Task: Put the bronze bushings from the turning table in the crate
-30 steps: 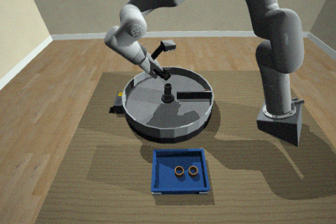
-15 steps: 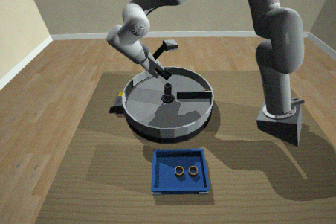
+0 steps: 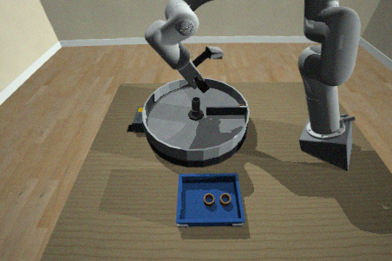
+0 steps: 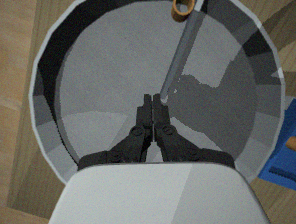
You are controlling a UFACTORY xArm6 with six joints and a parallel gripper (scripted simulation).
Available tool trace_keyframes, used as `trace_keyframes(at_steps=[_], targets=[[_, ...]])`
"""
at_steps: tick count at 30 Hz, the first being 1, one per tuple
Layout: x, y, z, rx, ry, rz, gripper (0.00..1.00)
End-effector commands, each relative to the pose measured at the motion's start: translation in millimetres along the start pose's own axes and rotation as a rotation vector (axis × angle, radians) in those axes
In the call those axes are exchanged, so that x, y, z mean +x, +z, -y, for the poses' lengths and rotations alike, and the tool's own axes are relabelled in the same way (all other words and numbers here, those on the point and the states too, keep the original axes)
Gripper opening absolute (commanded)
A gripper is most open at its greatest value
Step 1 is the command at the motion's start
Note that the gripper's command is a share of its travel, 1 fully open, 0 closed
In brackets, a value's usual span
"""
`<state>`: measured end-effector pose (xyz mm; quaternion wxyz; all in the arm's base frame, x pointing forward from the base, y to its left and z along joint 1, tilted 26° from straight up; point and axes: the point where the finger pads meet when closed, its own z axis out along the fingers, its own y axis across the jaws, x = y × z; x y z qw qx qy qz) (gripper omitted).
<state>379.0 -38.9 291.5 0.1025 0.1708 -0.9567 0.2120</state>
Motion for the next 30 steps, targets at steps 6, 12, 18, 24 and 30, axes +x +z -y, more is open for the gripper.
trace_keyframes(at_steps=[6,12,18,24,30], targets=[[32,19,-12,0.003,0.001,0.166,0.0],[60,37,-24,0.003,0.0,0.298,0.0],[83,53,-34,0.005,0.0,0.411,0.0],[97,60,-38,-0.001,0.001,0.462,0.0],[109,68,-43,-0.001,0.0,0.518,0.0]])
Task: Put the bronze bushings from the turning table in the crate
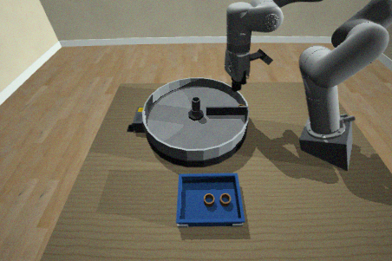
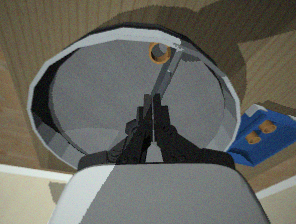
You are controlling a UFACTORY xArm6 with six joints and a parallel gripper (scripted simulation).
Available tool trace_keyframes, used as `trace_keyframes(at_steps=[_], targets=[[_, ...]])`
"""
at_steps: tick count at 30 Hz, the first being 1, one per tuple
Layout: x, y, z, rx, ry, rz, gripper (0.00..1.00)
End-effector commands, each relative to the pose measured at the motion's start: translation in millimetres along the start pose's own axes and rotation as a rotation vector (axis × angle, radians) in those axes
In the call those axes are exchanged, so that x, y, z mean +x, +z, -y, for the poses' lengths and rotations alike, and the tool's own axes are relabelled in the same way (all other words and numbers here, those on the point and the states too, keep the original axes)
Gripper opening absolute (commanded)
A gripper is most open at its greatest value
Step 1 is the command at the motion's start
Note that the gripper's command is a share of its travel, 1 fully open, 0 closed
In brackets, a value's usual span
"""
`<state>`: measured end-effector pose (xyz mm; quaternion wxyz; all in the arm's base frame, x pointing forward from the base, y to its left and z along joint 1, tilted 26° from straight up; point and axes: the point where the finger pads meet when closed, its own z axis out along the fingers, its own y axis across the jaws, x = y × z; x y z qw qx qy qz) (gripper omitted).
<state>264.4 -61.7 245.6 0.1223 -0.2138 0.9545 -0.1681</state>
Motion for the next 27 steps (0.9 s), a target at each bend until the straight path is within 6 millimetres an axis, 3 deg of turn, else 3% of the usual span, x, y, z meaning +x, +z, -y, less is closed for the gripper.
trace_keyframes(at_steps=[1,27], targets=[[10.8,-1.2,-3.0,-0.004,-0.002,0.058,0.0],[17.0,1.0,-5.7,0.0,-0.004,0.09,0.0]])
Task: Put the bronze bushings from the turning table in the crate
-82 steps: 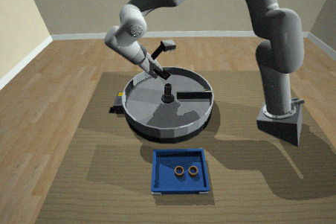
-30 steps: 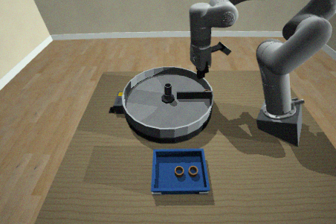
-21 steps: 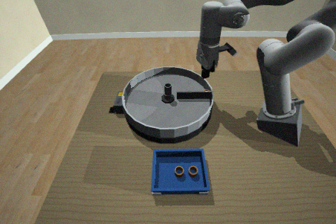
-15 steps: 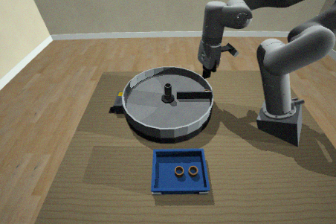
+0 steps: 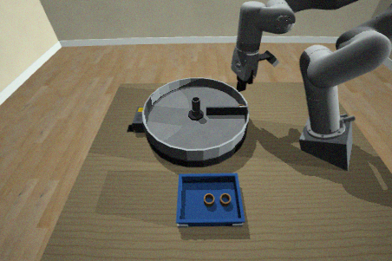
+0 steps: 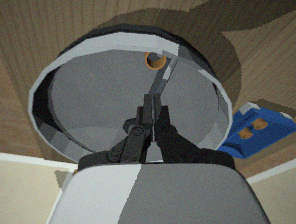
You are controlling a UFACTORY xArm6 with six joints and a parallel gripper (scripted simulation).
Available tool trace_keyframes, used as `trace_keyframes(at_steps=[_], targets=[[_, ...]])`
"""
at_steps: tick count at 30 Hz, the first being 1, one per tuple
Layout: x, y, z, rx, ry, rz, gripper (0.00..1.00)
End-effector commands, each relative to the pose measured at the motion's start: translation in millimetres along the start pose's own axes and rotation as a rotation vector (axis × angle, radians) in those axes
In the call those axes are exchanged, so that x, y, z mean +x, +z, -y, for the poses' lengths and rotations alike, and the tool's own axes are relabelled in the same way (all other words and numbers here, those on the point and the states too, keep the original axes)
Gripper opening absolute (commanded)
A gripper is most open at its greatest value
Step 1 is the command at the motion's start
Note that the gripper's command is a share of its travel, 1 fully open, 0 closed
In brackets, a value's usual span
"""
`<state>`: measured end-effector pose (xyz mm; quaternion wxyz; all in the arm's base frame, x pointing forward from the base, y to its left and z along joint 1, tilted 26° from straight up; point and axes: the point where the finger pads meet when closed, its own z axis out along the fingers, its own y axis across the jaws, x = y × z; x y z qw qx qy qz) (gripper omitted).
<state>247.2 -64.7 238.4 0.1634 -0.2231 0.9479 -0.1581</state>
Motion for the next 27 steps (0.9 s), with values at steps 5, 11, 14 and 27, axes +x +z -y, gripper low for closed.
trace_keyframes(at_steps=[5,11,14,27], targets=[[-0.7,-1.1,0.7,0.002,0.001,0.003,0.0],[-0.7,-1.1,0.7,0.002,0.001,0.003,0.0],[-0.7,-1.1,0.7,0.002,0.001,0.003,0.0],[-0.7,8.5,0.8,0.002,0.001,0.003,0.0]])
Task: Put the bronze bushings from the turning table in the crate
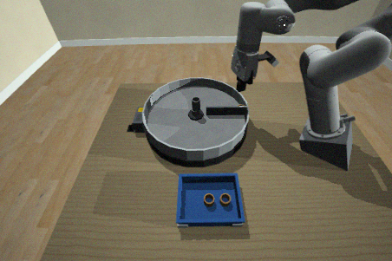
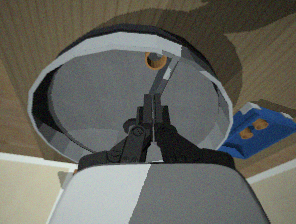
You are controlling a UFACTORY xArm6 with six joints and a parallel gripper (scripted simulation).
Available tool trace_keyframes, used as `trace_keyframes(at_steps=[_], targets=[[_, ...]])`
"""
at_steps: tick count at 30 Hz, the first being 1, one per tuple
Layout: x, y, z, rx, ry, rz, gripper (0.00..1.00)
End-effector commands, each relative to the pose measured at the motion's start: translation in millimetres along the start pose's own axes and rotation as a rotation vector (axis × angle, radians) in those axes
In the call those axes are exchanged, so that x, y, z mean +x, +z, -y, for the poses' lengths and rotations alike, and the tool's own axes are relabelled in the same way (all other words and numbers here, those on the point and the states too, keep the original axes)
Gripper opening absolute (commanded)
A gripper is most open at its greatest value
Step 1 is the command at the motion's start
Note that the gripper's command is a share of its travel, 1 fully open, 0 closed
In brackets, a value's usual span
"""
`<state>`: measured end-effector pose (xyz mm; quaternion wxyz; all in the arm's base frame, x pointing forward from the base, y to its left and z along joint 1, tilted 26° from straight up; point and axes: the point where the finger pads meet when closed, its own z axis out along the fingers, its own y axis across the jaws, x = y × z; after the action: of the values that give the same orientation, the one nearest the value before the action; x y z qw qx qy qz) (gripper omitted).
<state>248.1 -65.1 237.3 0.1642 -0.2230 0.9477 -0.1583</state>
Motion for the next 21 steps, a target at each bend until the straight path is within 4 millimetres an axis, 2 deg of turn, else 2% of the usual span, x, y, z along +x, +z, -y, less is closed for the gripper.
trace_keyframes(at_steps=[1,4,21], targets=[[-0.4,11.9,0.5,0.001,0.0,0.001,0.0],[-0.4,20.7,0.5,0.001,0.0,0.001,0.0],[-0.4,21.2,0.5,0.001,0.0,0.001,0.0]])
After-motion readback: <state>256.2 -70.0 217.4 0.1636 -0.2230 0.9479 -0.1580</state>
